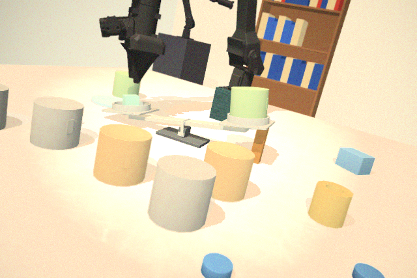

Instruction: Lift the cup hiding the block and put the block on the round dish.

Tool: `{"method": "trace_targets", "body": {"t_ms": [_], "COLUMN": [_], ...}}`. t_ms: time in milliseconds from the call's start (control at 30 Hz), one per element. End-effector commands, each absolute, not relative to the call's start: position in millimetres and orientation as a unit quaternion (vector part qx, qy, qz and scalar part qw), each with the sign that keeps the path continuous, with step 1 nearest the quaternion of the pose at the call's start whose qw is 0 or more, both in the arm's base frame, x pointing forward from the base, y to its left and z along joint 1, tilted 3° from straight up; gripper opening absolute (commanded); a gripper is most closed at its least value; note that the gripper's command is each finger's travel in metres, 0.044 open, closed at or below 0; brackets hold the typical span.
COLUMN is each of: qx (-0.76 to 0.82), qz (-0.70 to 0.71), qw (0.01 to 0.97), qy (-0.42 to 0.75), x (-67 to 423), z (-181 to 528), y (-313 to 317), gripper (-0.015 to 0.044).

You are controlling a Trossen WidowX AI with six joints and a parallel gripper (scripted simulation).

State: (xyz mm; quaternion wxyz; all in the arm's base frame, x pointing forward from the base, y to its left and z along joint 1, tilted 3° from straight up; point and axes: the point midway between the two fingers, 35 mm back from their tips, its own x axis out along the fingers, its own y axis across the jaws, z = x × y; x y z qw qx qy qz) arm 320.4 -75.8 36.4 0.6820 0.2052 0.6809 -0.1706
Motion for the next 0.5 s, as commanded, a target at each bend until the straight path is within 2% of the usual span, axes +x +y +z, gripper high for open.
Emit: {"method": "trace_targets", "body": {"t_ms": [0,467], "qx": [0.197,0.197], "qz": [-0.162,-0.162], "qw": [0.682,0.682], "qy": [0.685,0.685], "x": [322.6,323.2], "z": [35.5,11.6], "y": [-70.6,-69.5], "gripper": [0.0260,0.0260]}}
